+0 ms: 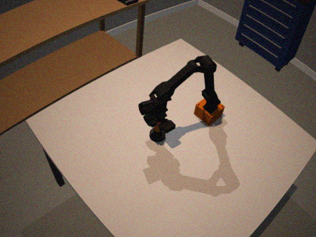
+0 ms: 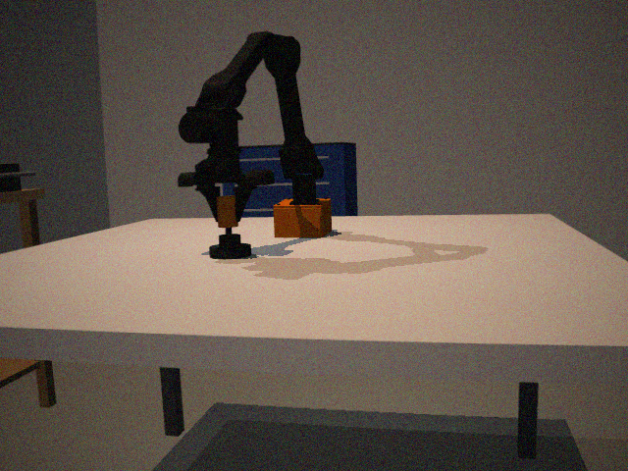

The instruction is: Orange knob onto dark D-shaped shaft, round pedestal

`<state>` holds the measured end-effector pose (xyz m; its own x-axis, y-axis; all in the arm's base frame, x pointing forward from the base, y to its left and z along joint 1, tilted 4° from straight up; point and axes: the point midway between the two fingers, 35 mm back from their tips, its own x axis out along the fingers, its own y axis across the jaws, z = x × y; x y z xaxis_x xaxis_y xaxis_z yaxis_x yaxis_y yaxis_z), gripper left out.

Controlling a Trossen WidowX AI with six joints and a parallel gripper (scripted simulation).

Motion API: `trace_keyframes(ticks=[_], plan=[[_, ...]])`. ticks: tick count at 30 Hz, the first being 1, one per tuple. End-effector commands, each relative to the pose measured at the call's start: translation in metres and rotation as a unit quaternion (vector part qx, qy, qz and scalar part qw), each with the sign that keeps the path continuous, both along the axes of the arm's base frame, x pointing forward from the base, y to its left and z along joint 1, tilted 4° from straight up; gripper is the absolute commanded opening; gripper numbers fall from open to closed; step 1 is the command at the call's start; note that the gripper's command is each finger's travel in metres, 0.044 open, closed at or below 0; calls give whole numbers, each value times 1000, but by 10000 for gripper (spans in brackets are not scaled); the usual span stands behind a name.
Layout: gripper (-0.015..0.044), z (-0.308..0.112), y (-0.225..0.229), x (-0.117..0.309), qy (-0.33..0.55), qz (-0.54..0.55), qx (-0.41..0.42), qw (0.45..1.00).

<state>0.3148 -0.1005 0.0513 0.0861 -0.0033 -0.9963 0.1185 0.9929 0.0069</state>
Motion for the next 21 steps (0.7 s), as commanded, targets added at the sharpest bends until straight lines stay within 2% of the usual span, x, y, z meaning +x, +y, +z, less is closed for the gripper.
trace_keyframes(ticks=[1,13,21], plan=[[0,-1,0,1,-3,-1,2,1000],[0,4,1,-2,-3,3,1,1000],[0,4,2,-4,-2,103,-8,995]])
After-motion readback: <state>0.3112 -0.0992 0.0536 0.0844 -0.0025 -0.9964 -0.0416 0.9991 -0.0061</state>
